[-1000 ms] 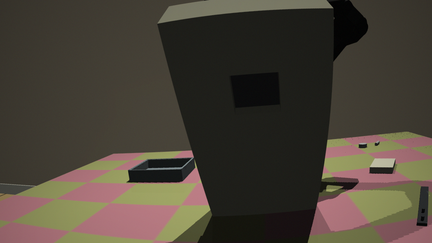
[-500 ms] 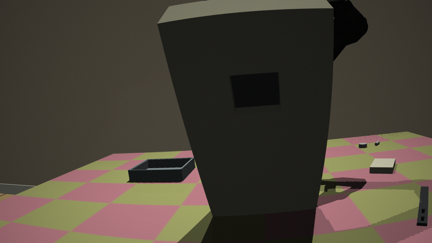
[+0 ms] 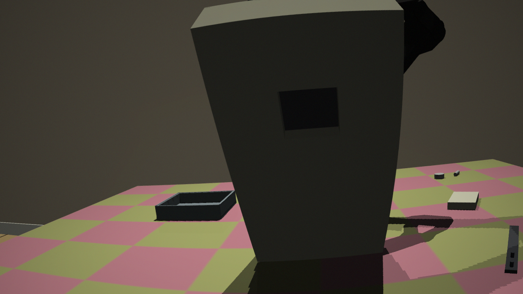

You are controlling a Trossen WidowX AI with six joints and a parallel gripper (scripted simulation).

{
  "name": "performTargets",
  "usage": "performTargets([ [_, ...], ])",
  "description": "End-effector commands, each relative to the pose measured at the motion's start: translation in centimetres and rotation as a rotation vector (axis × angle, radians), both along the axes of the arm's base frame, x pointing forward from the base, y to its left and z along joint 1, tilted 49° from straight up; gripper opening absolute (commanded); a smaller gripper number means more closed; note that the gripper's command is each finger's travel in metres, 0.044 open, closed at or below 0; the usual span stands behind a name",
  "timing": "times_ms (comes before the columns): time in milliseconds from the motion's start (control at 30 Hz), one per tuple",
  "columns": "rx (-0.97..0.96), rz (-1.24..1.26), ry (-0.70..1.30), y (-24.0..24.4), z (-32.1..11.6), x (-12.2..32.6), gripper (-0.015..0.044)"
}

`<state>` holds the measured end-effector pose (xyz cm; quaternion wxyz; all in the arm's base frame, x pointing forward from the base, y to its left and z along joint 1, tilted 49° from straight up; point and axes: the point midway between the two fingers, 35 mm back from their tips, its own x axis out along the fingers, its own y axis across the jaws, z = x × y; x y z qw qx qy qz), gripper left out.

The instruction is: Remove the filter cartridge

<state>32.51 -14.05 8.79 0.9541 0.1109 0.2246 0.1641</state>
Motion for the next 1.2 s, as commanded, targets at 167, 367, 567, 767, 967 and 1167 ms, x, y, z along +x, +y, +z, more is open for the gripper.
performTargets([
  [167, 0.0, -0.004, 0.008, 0.13, -0.41, 0.41, 0.0094],
  [367, 0.002, -0.001, -0.001, 0.07, -0.1, 0.22, 0.0087],
  [567, 0.002, -0.001, -0.001, 0.07, -0.1, 0.22, 0.0047],
  [767, 0.006, -0.003, 0.001, 0.07, -0.12, 0.23, 0.0],
  [967, 0.14, -0.069, 0.066, 0.16, -0.38, 0.47, 0.0],
  [1167, 0.313, -0.15, 0.141, 0.2, -0.47, 0.58, 0.0],
])
